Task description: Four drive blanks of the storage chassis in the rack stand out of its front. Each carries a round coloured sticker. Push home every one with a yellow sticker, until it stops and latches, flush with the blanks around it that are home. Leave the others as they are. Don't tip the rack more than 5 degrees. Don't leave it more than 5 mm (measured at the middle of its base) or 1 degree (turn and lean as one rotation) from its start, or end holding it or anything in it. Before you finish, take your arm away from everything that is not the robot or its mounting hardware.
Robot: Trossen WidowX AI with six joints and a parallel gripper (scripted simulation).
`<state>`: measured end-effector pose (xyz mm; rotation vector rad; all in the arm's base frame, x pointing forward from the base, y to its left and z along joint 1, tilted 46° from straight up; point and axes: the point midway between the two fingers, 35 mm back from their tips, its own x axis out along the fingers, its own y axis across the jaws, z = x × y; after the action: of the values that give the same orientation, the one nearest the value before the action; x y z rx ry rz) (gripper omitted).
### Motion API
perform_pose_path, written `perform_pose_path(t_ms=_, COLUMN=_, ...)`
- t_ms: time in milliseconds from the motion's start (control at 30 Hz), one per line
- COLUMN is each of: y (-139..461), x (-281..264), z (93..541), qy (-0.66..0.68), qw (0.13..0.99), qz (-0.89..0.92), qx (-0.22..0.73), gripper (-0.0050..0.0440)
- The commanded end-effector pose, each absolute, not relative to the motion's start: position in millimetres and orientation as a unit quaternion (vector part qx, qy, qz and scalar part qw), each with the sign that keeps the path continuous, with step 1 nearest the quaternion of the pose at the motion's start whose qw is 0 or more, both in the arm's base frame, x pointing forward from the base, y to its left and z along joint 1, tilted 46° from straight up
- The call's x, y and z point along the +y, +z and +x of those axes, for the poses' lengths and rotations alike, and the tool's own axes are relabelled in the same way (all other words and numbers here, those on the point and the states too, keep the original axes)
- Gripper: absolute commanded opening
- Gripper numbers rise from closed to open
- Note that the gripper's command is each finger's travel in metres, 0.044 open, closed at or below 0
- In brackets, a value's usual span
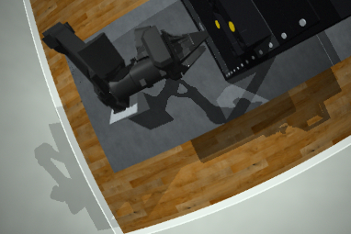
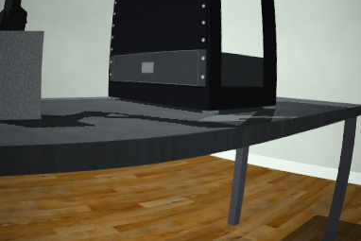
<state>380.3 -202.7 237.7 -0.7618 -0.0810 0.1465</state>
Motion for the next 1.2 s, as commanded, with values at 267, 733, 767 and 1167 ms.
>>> perform_pose_path(t_ms=267, y=244.2, x=-203.7, z=380.6, qy=0.069, qw=0.923, qz=-0.376, qx=-0.045, gripper=0.0)
perform_pose_path(t_ms=733, y=244.2, x=-203.7, z=380.6, qy=0.069, qw=0.923, qz=-0.376, qx=-0.045, gripper=0.0)
perform_pose_path(t_ms=767, y=244.2, x=-203.7, z=380.6, qy=0.069, qw=0.923, qz=-0.376, qx=-0.045, gripper=0.0)
perform_pose_path(t_ms=1167, y=246.4, x=-201.3, z=380.2, qy=0.069, qw=0.923, qz=-0.376, qx=-0.045, gripper=0.0)
